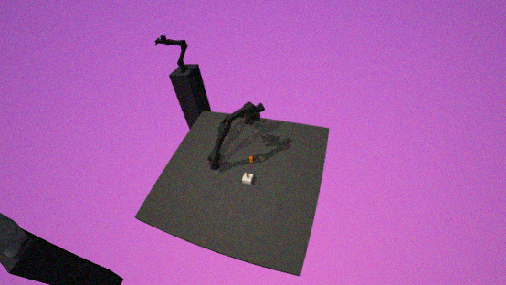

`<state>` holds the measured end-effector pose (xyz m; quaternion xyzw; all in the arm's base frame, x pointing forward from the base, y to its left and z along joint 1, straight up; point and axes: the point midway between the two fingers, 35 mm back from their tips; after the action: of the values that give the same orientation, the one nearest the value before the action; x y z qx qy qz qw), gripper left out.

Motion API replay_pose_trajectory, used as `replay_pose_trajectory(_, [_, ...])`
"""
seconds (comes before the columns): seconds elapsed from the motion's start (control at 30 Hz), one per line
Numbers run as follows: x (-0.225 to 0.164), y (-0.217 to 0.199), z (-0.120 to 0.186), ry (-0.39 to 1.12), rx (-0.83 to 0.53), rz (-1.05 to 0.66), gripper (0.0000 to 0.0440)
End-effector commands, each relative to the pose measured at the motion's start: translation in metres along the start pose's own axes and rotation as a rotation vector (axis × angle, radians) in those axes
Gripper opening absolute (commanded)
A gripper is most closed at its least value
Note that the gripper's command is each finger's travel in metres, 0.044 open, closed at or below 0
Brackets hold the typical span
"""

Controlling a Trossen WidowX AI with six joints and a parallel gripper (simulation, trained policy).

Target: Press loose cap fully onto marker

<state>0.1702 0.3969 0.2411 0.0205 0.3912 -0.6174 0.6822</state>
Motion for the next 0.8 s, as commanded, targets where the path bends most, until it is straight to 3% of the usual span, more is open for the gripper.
replay_pose_trajectory(0.0, [0.01,0.008,0.014,-0.011,0.036,-0.014,0.0323])
replay_pose_trajectory(0.77, [0.052,0.049,0.074,-0.037,0.226,-0.048,0.0322])
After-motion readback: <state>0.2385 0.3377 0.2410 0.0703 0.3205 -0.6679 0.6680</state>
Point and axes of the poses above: the point midway between the two fingers, 35 mm back from their tips, its own z axis back along the fingers, its own y axis across the jaws, x = y × z, and after that the axes turned 7 degrees about -z, right-handed
